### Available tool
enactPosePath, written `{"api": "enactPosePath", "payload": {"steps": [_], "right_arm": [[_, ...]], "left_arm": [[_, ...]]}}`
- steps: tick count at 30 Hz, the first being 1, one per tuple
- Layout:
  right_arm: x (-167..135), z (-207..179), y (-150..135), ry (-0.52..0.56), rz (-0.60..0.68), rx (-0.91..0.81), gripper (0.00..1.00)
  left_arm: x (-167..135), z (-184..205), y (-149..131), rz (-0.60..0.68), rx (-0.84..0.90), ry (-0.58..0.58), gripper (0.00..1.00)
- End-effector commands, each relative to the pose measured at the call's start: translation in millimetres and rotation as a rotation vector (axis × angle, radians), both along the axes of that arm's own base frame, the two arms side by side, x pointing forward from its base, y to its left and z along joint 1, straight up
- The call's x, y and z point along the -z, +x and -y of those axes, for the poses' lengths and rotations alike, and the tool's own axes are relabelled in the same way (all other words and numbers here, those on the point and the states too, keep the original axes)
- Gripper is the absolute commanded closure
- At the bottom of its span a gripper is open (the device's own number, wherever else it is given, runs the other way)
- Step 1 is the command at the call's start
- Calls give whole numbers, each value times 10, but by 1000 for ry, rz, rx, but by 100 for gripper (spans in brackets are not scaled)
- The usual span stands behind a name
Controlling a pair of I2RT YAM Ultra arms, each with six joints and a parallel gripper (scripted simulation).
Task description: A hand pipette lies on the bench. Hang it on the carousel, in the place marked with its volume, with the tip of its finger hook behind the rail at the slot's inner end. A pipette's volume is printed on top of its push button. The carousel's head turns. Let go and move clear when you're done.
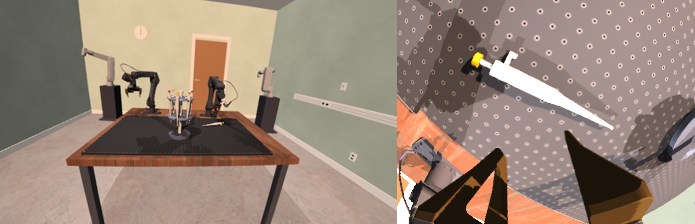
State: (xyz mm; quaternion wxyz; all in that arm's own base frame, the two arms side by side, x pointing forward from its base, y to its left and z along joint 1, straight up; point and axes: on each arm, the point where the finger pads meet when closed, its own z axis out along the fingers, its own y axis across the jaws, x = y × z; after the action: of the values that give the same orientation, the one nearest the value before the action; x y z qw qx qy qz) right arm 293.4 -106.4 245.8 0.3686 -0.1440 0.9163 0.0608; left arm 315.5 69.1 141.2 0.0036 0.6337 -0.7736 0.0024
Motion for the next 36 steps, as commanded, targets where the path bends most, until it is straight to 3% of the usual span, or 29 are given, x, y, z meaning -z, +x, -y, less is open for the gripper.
{"api": "enactPosePath", "payload": {"steps": [1,7,20,24,36], "right_arm": [[-70,28,40,-5,29,-6,0],[-70,28,40,-5,29,-6,0],[-70,28,40,-5,29,-6,0],[-70,28,40,-5,29,-6,0],[-70,28,40,-5,29,-6,0]], "left_arm": [[-86,-70,24,14,-222,19,46],[-85,-69,25,14,-296,18,46],[-85,-70,24,14,-773,15,46],[-85,-69,24,14,-773,16,46],[324,-58,-13,-6,-772,19,46]]}}
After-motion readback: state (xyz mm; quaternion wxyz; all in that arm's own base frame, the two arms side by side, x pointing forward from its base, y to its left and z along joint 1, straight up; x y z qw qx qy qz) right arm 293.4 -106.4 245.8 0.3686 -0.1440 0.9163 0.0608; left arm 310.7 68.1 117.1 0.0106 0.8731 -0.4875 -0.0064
